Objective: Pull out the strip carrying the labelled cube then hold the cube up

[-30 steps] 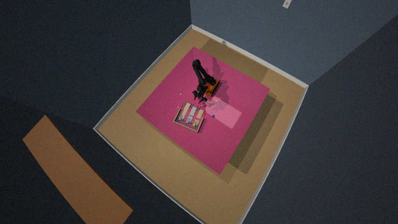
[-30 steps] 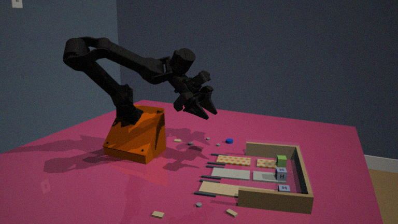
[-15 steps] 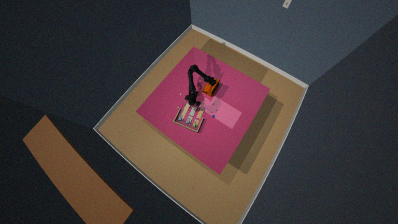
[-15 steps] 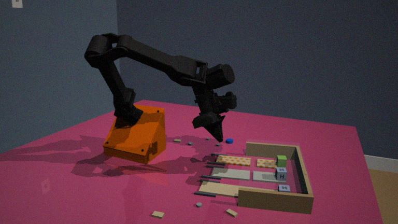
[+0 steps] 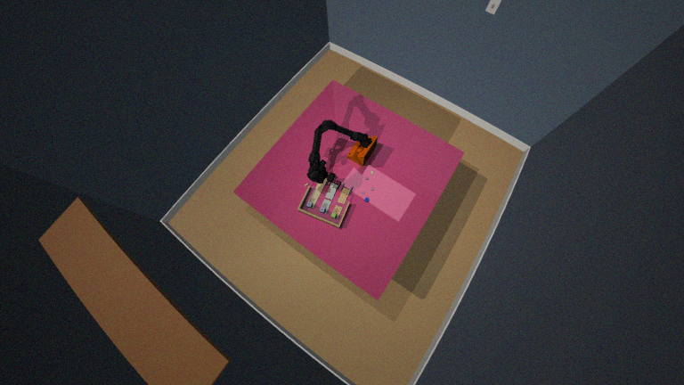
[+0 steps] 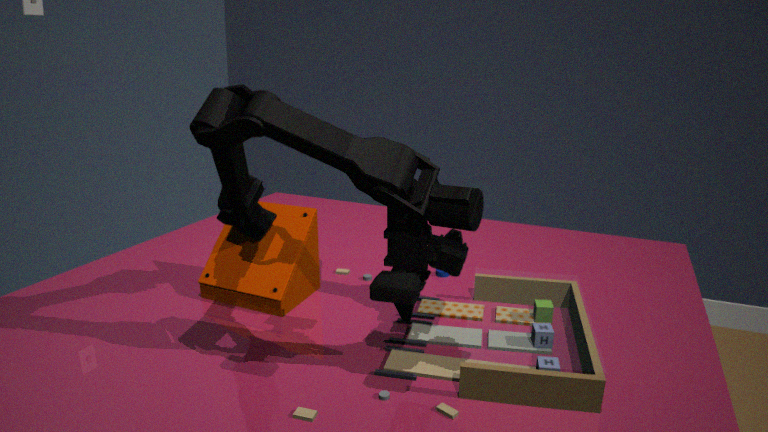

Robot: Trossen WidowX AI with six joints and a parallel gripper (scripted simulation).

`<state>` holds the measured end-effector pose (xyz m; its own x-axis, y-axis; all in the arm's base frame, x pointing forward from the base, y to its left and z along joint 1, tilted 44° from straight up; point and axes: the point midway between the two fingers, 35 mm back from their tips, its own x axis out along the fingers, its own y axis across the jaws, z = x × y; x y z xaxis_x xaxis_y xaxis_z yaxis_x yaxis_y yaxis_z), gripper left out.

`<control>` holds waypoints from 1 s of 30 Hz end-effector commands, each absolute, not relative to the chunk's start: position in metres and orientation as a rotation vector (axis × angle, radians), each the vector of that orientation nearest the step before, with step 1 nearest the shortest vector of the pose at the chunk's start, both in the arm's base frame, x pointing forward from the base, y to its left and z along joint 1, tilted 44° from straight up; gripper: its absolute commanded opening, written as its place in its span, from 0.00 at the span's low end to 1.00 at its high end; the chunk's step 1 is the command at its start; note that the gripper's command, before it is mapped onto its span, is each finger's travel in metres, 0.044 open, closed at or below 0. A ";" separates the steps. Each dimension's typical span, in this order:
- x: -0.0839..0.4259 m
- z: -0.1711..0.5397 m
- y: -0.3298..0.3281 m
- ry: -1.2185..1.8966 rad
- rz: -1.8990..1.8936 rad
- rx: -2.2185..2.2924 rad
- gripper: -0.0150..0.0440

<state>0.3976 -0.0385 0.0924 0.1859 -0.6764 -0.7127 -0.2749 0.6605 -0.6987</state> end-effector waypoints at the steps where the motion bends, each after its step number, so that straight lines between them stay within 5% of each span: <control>1: 0.399 0.094 -0.039 1.412 -0.332 -0.859 0.25; 30: 0.407 0.061 -0.072 1.412 -0.332 -0.859 0.25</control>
